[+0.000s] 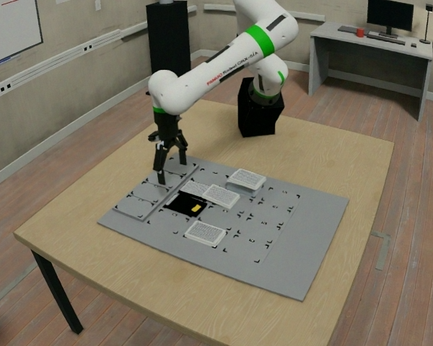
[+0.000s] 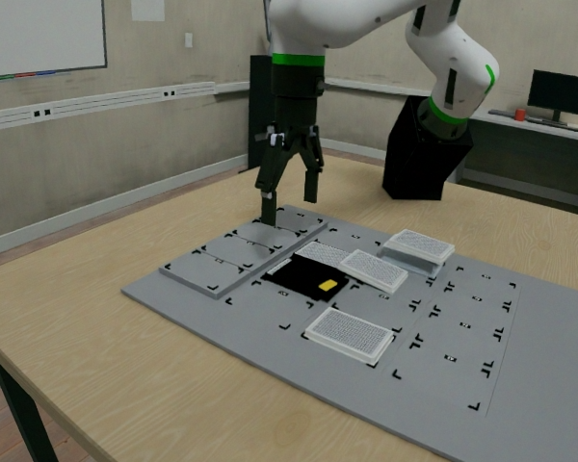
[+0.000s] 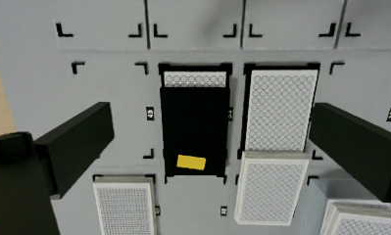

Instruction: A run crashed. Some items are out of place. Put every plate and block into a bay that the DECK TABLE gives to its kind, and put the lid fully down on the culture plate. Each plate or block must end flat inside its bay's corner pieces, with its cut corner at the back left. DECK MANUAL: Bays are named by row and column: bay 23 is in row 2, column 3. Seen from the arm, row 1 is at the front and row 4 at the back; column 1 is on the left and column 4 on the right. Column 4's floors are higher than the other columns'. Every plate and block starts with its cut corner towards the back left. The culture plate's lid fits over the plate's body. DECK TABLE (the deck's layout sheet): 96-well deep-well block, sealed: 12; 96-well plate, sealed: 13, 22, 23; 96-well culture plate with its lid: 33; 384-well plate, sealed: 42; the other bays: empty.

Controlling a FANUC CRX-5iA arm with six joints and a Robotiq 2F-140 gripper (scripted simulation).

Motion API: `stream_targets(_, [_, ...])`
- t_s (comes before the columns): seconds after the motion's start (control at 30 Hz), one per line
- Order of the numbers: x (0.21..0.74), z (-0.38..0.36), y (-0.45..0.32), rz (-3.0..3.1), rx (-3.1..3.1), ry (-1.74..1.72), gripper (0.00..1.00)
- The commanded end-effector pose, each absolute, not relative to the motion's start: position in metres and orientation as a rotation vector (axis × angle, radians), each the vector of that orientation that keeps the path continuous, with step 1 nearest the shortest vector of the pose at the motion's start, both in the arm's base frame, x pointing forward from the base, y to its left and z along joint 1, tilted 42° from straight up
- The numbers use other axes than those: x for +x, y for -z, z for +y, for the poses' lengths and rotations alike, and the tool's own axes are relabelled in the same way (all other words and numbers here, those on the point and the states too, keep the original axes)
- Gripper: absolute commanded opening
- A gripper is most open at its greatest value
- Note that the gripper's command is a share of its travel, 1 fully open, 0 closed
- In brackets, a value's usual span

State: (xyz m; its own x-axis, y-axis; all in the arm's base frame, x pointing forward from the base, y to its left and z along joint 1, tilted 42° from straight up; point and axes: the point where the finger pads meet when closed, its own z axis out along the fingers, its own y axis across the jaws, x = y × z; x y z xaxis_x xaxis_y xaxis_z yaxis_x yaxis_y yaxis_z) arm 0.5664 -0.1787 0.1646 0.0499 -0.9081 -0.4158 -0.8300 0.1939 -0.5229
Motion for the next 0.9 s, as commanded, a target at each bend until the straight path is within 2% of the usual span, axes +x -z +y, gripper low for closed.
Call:
stream_targets(0.0, [0.566,-0.179,-0.165,1.777,-1.635,0.145,1.00])
stream_targets(0.87, [0.603,-0.122,-0.221,1.777,-1.635,0.145,1.00])
